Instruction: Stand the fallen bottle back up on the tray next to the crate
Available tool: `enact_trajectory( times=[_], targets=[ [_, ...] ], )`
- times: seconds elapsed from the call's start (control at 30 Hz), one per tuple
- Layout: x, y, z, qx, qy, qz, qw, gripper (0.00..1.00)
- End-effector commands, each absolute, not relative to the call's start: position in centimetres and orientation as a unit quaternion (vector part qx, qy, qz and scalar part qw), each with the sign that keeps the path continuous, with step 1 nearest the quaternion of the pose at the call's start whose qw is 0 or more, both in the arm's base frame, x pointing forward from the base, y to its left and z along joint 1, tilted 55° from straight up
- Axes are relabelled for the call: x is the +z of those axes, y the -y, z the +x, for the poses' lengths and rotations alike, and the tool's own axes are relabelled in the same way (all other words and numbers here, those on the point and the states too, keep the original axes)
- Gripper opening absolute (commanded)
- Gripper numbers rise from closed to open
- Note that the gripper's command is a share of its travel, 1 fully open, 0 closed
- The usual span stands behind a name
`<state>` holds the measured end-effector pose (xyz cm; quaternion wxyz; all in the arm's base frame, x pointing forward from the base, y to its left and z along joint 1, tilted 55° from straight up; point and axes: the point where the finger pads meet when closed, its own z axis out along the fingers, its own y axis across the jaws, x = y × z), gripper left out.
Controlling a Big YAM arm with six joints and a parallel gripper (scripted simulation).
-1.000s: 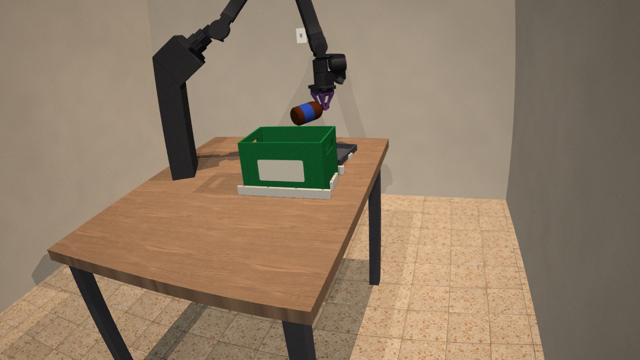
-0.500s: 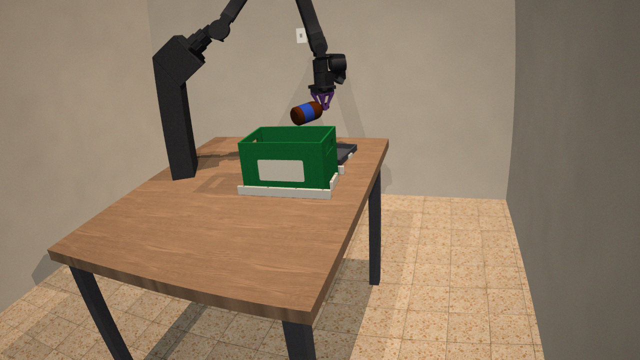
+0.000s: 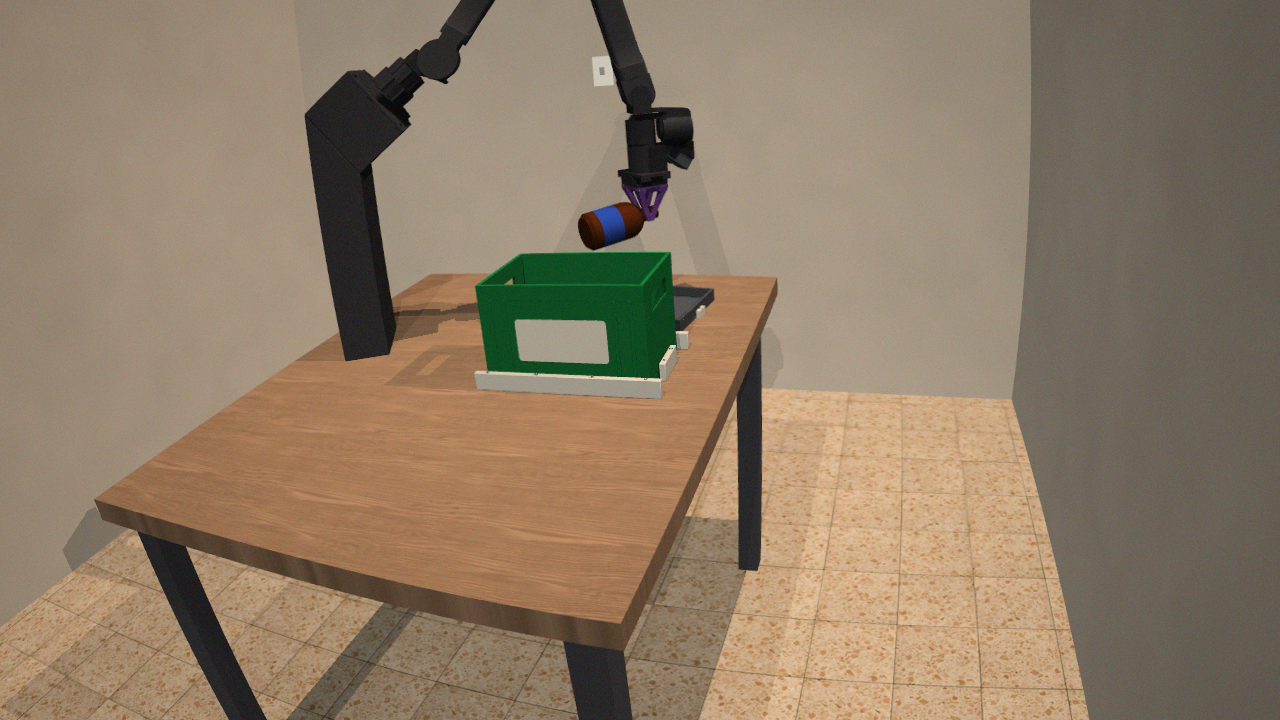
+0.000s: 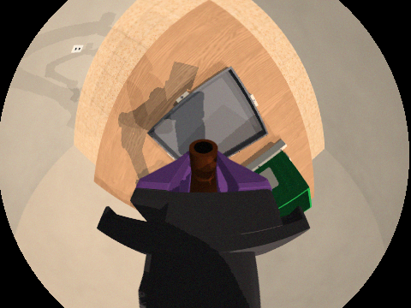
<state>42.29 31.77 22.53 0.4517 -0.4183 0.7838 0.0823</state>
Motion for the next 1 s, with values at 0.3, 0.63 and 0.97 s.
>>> enact_trajectory(
  times=[0.3, 0.63, 0.97],
  targets=[
    [23.54, -30.81, 41.70, 0.115, -0.812, -0.355, 0.450, 0.00],
    [23.54, -30.81, 41.70, 0.116, -0.812, -0.353, 0.450, 0.00],
    [23.54, -30.81, 41.70, 0.115, -0.812, -0.354, 0.450, 0.00]
  ],
)
